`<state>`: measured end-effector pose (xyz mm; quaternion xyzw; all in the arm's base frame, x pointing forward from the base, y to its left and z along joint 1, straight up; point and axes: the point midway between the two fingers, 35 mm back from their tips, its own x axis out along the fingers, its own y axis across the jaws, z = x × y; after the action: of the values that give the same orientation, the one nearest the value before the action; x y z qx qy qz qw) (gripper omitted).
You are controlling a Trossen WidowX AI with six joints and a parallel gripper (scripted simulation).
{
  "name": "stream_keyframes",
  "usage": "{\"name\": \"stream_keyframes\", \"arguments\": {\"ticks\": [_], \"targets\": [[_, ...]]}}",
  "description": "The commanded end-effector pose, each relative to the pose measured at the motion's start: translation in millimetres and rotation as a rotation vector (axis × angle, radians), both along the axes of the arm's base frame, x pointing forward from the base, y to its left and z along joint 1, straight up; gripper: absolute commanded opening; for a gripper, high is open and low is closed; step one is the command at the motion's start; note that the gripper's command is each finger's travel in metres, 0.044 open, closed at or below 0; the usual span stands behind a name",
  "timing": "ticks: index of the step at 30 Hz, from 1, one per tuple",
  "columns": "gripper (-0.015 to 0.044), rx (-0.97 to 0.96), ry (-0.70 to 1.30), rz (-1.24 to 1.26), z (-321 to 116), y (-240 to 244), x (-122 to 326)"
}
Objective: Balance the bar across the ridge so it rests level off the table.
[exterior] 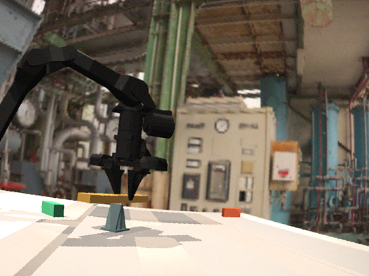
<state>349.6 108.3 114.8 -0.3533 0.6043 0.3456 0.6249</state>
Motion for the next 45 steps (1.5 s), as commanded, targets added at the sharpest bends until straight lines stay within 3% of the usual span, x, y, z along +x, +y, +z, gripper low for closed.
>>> {"name": "stream_keyframes", "arguments": {"ticks": [1,37,43,45], "targets": [[0.0000,0.004,0.001,-0.004,0.3,0.5,-0.3],[0.0000,0.000,0.000,0.000,-0.1,0.0,-0.1],[0.0157,0.000,0.000,0.000,-0.1,0.0,-0.1],[0.0167,0.000,0.000,0.000,-0.1,0.0,-0.1]]}}
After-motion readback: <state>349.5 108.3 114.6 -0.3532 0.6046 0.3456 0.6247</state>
